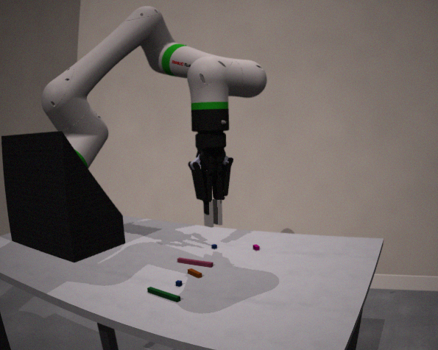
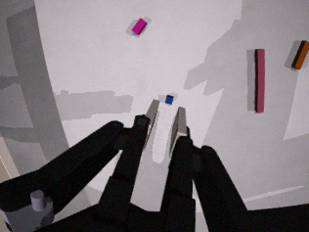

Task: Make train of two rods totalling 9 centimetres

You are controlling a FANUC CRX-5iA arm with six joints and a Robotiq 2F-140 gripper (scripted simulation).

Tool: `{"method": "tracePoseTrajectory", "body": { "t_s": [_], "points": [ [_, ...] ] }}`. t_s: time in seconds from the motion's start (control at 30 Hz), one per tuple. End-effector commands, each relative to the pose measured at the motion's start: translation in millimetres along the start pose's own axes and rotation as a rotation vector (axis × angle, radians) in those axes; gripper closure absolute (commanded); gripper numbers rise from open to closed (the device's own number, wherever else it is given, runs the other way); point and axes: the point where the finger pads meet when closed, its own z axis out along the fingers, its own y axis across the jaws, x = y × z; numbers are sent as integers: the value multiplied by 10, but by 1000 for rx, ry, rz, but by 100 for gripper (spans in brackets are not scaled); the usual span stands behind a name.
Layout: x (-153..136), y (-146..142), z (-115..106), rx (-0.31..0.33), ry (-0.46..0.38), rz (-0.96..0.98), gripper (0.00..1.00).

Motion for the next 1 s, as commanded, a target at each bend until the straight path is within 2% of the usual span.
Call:
{"method": "tracePoseTrajectory", "body": {
  "t_s": [0.0, 0.97],
  "points": [
    [2, 0, 29, 0, 0, 0, 85],
    [3, 0, 389, 0, 0, 0, 85]
  ]
}}
